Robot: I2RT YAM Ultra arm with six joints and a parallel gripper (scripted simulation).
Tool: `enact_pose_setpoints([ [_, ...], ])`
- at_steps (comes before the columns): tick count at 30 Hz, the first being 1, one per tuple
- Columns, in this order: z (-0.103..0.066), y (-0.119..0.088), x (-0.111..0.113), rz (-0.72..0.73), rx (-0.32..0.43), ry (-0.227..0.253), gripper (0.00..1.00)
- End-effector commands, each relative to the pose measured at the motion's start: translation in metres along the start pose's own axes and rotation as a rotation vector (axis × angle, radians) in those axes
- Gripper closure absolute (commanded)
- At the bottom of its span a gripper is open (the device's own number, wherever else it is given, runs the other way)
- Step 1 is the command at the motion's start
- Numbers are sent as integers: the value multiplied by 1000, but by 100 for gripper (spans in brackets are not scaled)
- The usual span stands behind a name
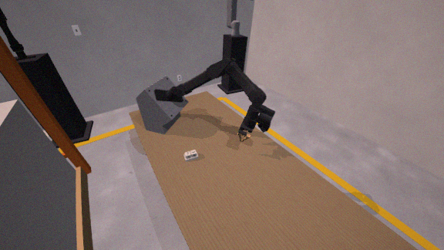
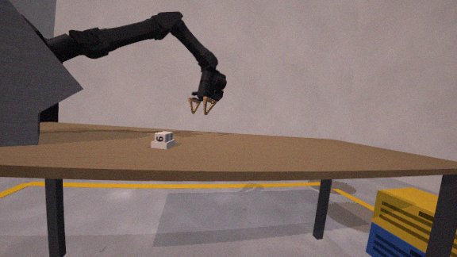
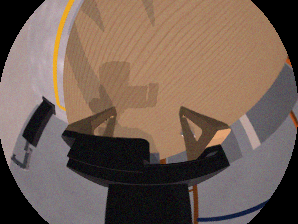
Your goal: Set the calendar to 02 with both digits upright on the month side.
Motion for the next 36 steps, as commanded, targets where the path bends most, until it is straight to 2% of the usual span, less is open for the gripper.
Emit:
enact_pose_setpoints([
  [1, -2, -17, -31, 62, -21, 29, 0],
  [6, 8, -87, -107, 272, 5, 35, 0],
  [10, 5, -153, -150, 451, -17, 45, 0],
  [13, 1, -199, -168, 572, -53, 50, 0],
  [15, 1, -199, -168, 572, -53, 50, 0],
  [20, -7, -256, -179, 722, -124, 52, 0],
  [23, -10, -275, -180, 774, -155, 52, 0],
  [26, -11, -285, -179, 800, -172, 51, 0],
  [36, -11, -287, -179, 806, -177, 50, 0],
])
Point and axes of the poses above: the point where the finger pads meet when closed, its own z axis out along the fingers, its own x axis across the jaws, y = z × x, the point moved 6 cm from there along -z, back along the fingers, and after that the axes turned 2 degrees about -z, right-handed, at the moved point
